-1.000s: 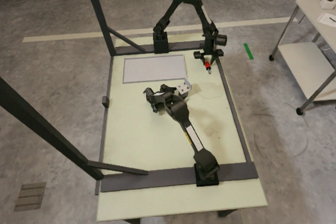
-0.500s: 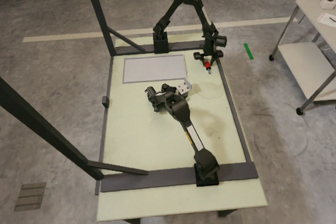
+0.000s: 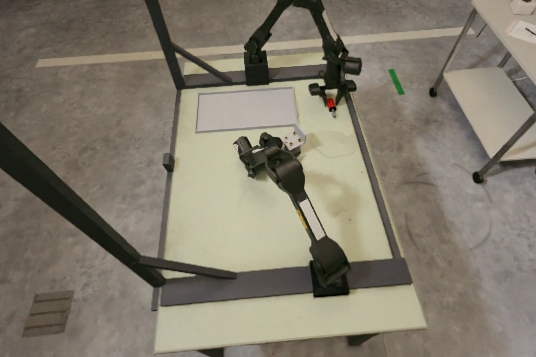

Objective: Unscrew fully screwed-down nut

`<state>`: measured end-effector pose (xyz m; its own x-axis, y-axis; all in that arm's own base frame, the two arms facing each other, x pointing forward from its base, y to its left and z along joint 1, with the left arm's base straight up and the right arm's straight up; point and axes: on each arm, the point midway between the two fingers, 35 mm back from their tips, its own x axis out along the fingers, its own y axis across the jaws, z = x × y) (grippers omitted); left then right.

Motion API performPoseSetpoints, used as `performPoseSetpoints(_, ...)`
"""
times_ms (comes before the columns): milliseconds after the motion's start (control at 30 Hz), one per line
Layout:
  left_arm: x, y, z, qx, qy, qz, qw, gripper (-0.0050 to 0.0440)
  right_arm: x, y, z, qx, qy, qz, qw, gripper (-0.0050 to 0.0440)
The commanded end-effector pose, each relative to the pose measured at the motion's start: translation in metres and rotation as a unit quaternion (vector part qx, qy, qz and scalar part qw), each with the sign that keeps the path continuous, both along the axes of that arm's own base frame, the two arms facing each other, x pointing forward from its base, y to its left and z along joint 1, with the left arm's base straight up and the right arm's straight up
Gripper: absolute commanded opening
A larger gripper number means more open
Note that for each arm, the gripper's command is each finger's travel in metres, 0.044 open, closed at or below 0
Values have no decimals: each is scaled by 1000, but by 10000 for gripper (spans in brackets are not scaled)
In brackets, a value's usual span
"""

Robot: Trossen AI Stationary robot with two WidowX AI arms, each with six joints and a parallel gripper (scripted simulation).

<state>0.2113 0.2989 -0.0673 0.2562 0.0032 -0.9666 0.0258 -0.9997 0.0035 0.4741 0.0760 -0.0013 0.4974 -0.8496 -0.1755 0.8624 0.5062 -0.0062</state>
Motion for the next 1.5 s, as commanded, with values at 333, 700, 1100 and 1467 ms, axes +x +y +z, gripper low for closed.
performPoseSetpoints(333,4,2,-3,6,-3,0,1000,215,6,1,22,11,-23,2,1000,400)
performPoseSetpoints(700,5,2,-5,6,-3,0,1000,215,7,2,24,12,-25,2,1000,325)
performPoseSetpoints(1100,5,2,-7,6,-3,0,1000,215,7,2,23,12,-25,2,1000,295)
performPoseSetpoints(1467,7,6,-1,13,-8,0,1000,215,7,2,23,12,-25,2,1000,295)
